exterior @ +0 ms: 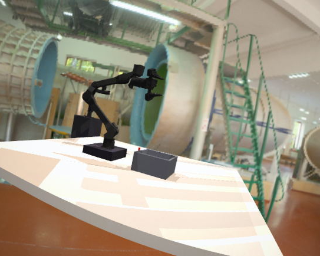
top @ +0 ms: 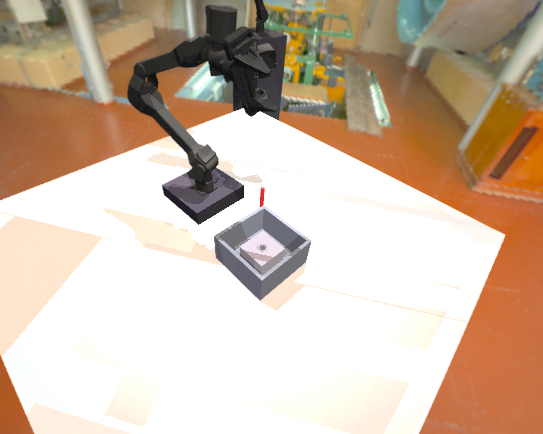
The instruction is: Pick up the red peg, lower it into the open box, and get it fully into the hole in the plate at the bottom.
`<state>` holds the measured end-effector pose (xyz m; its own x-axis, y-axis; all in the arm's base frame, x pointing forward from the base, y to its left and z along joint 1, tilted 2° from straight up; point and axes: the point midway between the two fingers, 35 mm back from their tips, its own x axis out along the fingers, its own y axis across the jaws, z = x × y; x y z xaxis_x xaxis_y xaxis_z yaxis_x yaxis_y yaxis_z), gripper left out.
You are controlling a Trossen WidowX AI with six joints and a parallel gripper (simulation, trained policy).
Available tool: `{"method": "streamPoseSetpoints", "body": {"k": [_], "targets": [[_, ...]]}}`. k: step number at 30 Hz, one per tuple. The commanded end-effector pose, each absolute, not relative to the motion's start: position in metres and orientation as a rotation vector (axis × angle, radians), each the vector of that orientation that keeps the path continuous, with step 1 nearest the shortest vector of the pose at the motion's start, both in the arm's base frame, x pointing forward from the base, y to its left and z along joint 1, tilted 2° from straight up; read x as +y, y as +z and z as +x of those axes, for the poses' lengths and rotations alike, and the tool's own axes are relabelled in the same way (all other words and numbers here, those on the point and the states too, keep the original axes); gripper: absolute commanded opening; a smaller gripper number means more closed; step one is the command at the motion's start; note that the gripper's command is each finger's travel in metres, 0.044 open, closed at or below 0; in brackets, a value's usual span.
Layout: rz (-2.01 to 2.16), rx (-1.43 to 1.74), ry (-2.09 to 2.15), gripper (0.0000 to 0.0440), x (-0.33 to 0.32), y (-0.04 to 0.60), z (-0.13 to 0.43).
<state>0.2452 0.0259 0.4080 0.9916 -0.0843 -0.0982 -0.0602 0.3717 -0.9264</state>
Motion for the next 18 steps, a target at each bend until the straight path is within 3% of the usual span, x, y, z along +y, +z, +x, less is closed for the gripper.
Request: {"method": "streamPoseSetpoints", "body": {"k": [1, 18], "targets": [[-1.103, 0.194, 0.024, 0.044, 0.03, 0.389, 0.25], [-0.615, 0.551, 0.104, 0.044, 0.045, 0.293, 0.253]]}}
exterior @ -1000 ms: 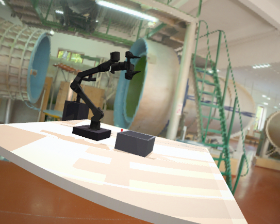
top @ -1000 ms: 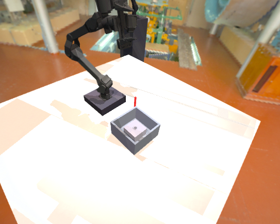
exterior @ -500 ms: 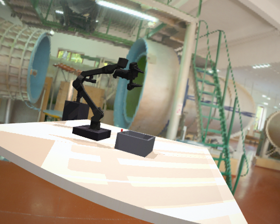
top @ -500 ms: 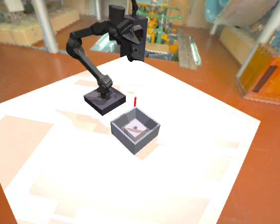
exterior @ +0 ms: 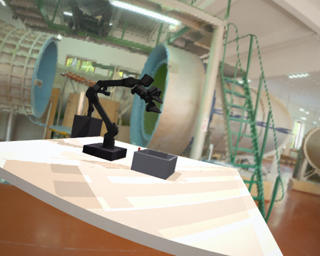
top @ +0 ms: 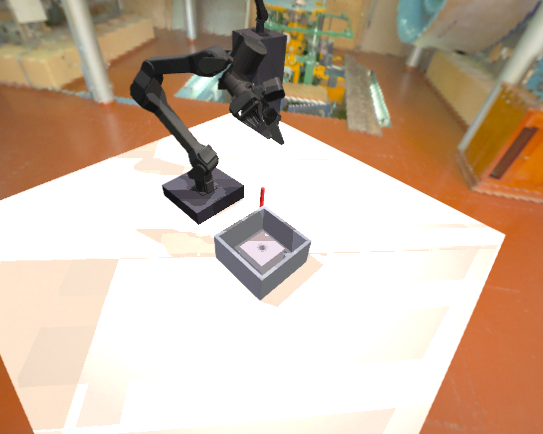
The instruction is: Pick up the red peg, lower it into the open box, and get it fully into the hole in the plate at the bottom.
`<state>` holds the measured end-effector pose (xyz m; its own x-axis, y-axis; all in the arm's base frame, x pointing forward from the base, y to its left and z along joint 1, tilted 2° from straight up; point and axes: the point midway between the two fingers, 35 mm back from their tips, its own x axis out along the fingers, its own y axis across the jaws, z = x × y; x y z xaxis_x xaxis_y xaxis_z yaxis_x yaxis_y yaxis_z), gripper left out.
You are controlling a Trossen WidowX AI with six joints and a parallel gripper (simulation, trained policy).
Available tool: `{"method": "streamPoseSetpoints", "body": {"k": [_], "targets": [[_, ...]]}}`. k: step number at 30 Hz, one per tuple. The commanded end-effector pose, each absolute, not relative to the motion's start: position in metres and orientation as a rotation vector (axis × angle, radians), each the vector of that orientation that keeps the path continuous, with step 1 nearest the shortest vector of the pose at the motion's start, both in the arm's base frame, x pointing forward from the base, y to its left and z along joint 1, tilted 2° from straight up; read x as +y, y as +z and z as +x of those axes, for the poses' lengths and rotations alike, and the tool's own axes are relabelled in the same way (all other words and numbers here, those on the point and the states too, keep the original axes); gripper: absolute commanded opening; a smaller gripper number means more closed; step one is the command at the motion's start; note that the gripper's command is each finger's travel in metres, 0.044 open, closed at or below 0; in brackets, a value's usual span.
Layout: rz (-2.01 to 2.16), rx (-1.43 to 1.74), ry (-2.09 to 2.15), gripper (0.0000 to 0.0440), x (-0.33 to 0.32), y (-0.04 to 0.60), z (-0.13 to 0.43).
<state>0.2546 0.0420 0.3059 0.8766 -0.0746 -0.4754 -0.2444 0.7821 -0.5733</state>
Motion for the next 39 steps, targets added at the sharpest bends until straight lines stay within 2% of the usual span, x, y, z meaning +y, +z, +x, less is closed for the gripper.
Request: {"method": "streamPoseSetpoints", "body": {"k": [1, 19, 39], "targets": [[-0.587, 0.574, 0.103, 0.044, 0.046, 0.288, 0.252], [-0.108, 0.98, -0.043, 0.044, 0.062, 0.2, 0.221], [0.283, 1.368, -0.45, 0.044, 0.091, 0.122, 0.168]]}}
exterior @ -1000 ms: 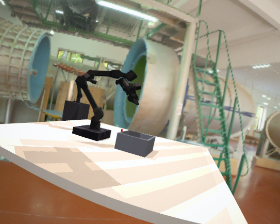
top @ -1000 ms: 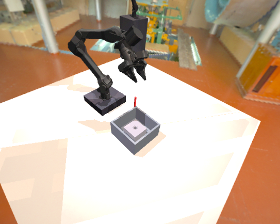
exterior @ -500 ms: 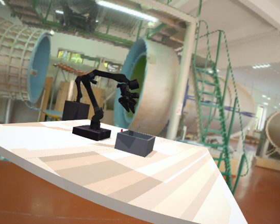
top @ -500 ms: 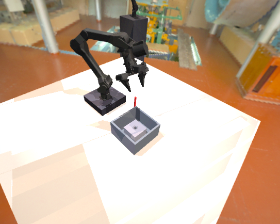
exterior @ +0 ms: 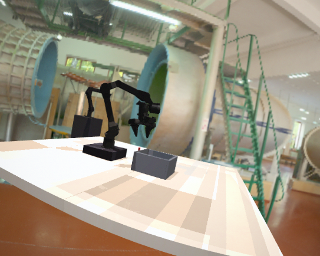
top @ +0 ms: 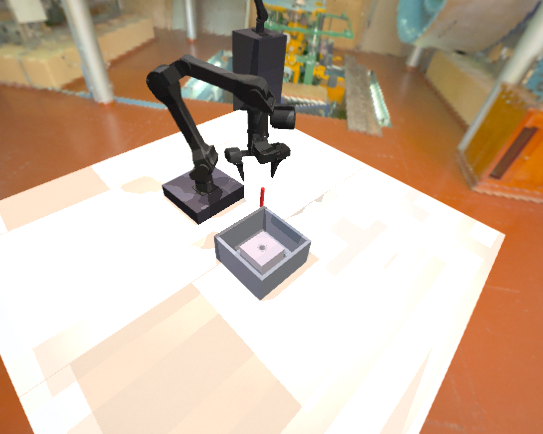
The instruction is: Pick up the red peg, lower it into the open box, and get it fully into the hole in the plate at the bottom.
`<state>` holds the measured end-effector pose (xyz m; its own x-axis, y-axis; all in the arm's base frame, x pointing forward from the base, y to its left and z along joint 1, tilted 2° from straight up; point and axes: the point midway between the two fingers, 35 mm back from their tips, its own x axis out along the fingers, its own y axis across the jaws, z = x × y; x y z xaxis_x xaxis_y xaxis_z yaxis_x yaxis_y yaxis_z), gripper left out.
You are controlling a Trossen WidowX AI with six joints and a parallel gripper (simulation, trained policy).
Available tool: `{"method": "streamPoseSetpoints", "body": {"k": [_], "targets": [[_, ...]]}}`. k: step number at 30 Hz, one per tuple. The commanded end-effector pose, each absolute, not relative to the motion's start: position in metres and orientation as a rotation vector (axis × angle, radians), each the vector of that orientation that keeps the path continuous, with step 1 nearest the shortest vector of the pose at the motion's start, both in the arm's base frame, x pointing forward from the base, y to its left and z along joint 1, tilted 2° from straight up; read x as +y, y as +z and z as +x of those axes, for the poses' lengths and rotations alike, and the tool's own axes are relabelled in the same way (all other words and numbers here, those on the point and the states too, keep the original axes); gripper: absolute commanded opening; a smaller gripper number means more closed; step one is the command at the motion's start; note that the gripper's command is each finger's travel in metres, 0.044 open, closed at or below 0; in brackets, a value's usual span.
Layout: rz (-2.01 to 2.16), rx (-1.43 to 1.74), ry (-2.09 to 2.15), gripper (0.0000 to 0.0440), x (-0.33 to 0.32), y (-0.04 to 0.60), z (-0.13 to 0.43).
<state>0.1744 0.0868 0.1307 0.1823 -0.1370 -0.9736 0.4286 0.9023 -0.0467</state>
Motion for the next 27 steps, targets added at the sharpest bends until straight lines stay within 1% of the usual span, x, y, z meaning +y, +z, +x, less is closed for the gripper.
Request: {"method": "streamPoseSetpoints", "body": {"k": [1, 11, 27], "targets": [[0.292, 1.38, -0.468, 0.044, 0.093, 0.119, 0.167], [0.352, 1.449, -0.578, 0.044, 0.111, 0.082, 0.159], [0.41, 1.444, -0.591, 0.044, 0.127, 0.017, 0.165]]}}
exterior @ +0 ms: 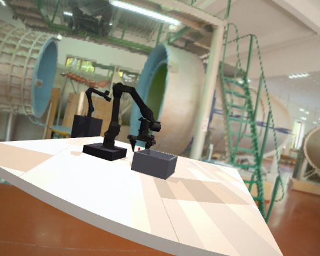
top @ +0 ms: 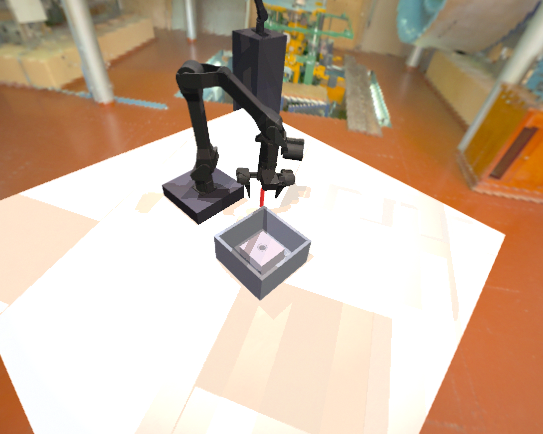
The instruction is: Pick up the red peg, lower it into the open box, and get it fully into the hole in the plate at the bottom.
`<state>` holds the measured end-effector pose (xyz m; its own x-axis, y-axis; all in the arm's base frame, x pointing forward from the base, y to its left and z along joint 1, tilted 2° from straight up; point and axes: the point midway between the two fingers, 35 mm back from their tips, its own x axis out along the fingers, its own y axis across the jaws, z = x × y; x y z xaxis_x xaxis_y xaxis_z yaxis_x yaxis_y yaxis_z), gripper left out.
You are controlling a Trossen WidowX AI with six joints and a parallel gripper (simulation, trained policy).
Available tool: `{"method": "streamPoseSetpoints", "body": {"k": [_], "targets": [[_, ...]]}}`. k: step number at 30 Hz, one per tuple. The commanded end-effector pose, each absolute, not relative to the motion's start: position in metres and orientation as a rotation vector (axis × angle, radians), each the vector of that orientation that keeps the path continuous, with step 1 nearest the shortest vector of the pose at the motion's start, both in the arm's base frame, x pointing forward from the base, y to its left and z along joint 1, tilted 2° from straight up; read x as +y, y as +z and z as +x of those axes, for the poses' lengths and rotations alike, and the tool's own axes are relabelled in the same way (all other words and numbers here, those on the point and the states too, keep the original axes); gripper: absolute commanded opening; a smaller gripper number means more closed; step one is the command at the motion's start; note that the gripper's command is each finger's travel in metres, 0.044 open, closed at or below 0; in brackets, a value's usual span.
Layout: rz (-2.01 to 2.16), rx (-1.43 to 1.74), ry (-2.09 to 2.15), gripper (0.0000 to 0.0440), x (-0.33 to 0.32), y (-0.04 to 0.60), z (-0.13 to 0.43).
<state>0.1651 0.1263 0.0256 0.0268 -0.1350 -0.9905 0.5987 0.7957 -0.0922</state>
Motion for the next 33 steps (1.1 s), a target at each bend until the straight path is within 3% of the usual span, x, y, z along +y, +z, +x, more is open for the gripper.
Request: {"method": "streamPoseSetpoints", "body": {"k": [1, 4, 19, 33], "targets": [[0.411, 1.444, -0.591, 0.0438, 0.127, 0.014, 0.165], [0.41, 1.45, -0.594, 0.0393, 0.127, 0.004, 0.165], [0.368, 1.504, -0.684, 0.0012, 0.122, -0.016, 0.159], [0.357, 1.379, -0.667, 0.0, 0.116, 0.037, 0.192]]}}
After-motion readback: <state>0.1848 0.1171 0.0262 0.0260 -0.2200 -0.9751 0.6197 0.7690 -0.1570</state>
